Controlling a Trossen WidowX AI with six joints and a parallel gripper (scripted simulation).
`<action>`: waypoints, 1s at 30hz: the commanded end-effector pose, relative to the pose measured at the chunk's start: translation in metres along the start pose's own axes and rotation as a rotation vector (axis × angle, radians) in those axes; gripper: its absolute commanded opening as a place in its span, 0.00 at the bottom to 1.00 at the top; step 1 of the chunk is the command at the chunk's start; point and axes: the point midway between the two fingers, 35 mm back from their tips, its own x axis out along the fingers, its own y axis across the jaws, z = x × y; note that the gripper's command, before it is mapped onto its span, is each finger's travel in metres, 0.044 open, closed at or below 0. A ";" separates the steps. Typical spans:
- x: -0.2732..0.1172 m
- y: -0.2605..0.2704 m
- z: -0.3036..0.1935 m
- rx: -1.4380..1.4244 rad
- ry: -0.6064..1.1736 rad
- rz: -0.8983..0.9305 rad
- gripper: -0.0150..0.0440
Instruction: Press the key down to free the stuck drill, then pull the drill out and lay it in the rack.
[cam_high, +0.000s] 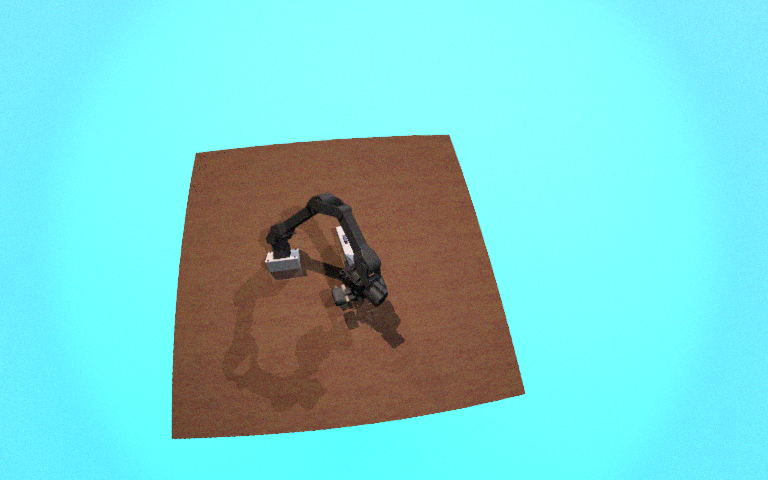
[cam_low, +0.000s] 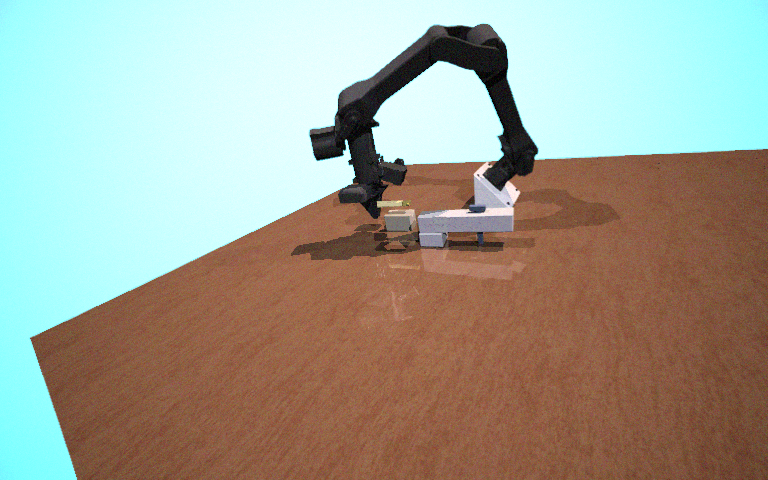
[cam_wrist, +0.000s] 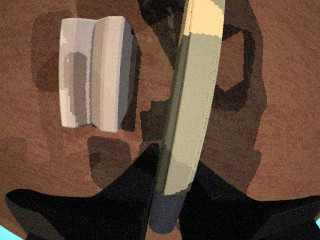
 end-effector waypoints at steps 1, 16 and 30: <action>-0.002 0.007 -0.002 -0.004 0.008 -0.002 0.25; -0.002 0.037 -0.007 -0.003 0.009 -0.001 0.25; 0.004 0.051 -0.011 -0.002 0.009 0.000 0.25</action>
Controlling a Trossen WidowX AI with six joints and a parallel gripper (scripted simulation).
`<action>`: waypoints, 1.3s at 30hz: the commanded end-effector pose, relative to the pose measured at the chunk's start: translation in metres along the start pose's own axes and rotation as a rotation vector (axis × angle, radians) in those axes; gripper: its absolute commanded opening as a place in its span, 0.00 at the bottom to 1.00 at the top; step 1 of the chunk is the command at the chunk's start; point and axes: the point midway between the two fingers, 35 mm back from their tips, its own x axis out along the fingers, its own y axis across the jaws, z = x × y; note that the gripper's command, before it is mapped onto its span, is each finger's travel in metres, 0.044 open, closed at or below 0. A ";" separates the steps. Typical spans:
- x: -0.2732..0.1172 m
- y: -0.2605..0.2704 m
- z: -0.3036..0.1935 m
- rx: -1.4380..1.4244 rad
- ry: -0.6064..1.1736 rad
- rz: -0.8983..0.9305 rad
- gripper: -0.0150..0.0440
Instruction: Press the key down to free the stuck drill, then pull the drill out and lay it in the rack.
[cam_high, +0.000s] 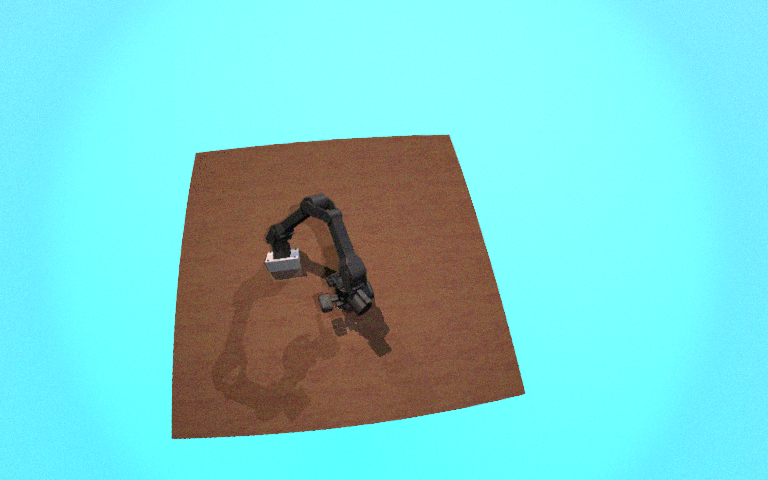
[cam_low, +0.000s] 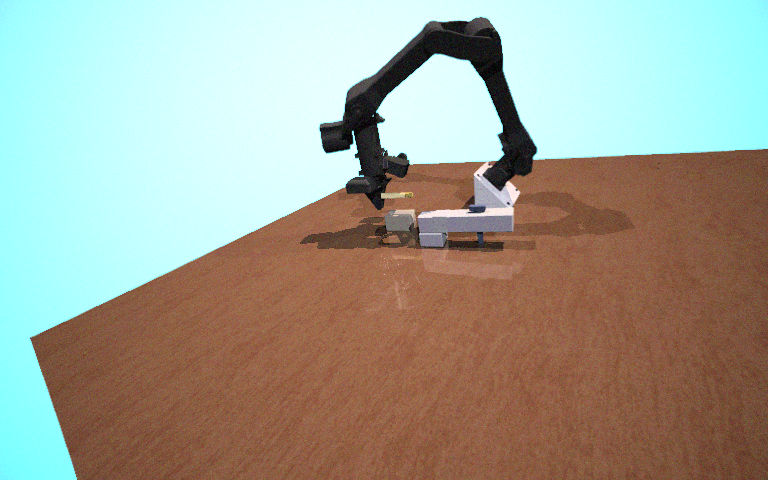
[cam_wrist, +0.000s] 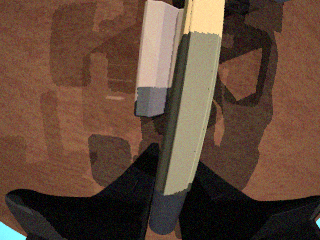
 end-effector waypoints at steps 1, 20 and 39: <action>0.009 0.001 0.000 -0.001 -0.002 0.003 0.25; 0.032 0.001 0.001 -0.001 -0.003 0.002 0.25; 0.045 0.000 0.001 -0.005 -0.001 0.006 0.43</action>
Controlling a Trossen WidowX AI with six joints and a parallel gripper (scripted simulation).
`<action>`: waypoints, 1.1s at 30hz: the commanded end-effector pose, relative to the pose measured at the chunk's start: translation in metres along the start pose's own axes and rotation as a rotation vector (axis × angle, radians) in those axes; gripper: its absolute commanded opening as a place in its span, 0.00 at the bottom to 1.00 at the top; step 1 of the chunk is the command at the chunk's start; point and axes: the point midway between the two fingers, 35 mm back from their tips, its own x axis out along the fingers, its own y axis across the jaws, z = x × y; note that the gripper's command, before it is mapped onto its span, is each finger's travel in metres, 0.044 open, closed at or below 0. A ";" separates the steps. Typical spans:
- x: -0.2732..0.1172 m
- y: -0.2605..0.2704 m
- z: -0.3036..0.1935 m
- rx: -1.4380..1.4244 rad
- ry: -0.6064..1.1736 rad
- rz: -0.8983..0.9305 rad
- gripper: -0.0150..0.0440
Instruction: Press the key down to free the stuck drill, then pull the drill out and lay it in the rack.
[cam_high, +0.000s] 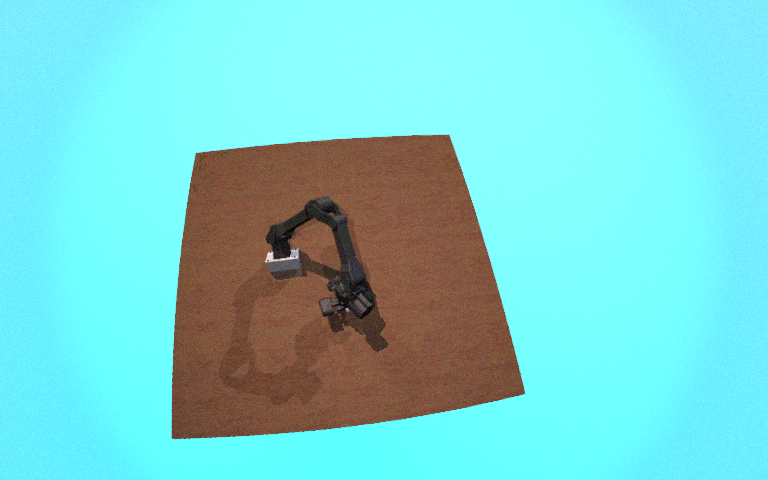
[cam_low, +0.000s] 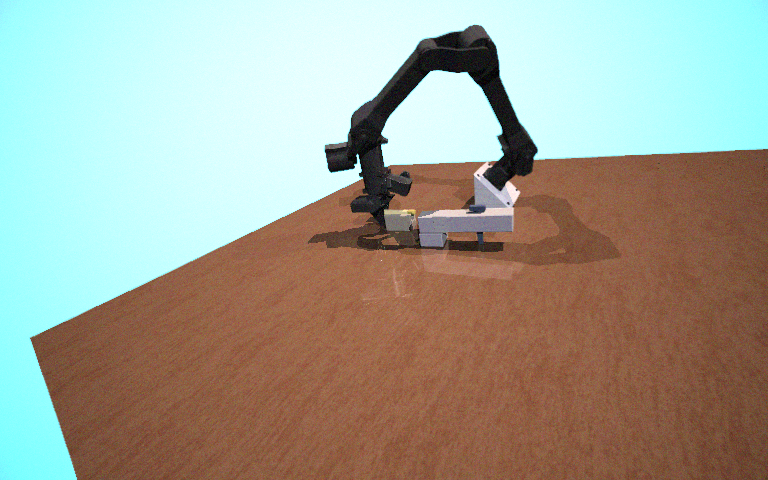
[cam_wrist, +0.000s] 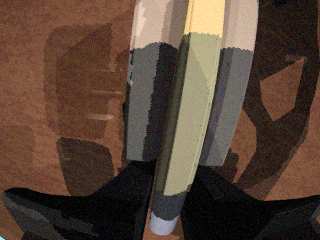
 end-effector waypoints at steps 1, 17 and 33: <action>0.000 0.000 0.000 -0.001 0.001 0.000 0.48; -0.020 0.000 0.001 0.003 -0.001 -0.003 1.00; -0.079 0.001 0.000 0.004 0.000 -0.003 1.00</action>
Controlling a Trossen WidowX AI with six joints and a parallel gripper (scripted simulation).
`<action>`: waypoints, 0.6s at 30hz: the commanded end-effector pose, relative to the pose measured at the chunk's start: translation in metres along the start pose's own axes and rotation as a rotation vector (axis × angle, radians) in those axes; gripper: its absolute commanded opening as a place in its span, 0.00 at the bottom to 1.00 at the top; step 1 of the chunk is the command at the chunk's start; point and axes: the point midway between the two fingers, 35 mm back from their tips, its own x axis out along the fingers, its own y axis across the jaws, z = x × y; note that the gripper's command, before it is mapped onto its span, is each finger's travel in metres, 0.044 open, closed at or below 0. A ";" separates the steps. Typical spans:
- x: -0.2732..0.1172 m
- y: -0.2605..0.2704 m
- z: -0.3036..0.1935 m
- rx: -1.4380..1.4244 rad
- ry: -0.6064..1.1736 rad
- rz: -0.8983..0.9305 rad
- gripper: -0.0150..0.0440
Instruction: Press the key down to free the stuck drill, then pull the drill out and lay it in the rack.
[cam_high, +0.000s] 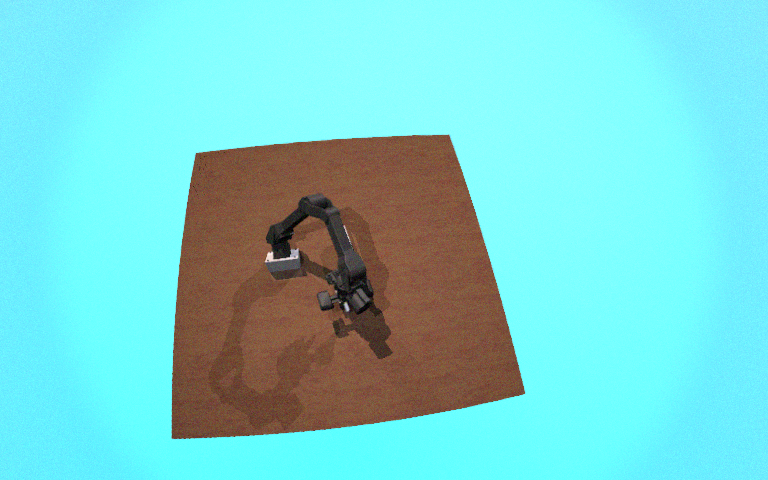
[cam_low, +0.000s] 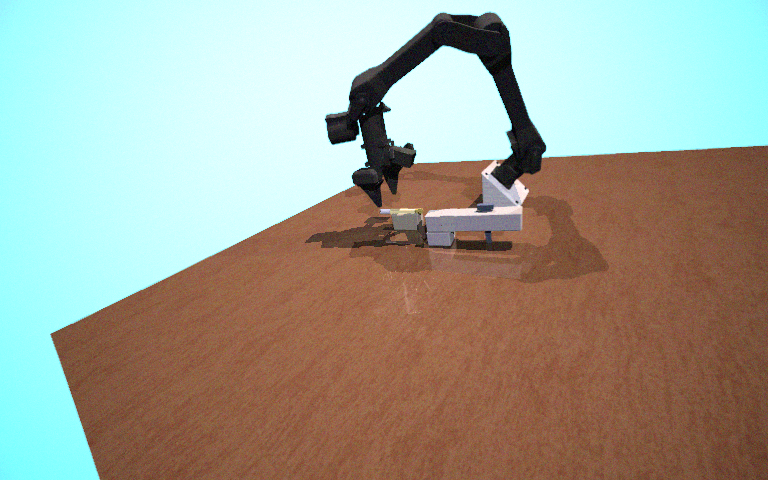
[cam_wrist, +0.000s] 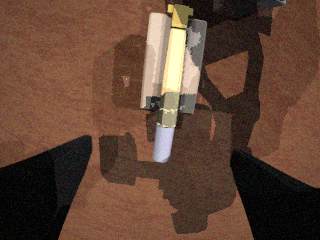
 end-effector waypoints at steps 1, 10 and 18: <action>-0.015 -0.002 -0.001 -0.007 0.011 0.000 1.00; -0.046 -0.019 -0.093 0.460 0.437 -0.039 1.00; -0.119 -0.049 -0.166 0.929 0.828 -0.371 1.00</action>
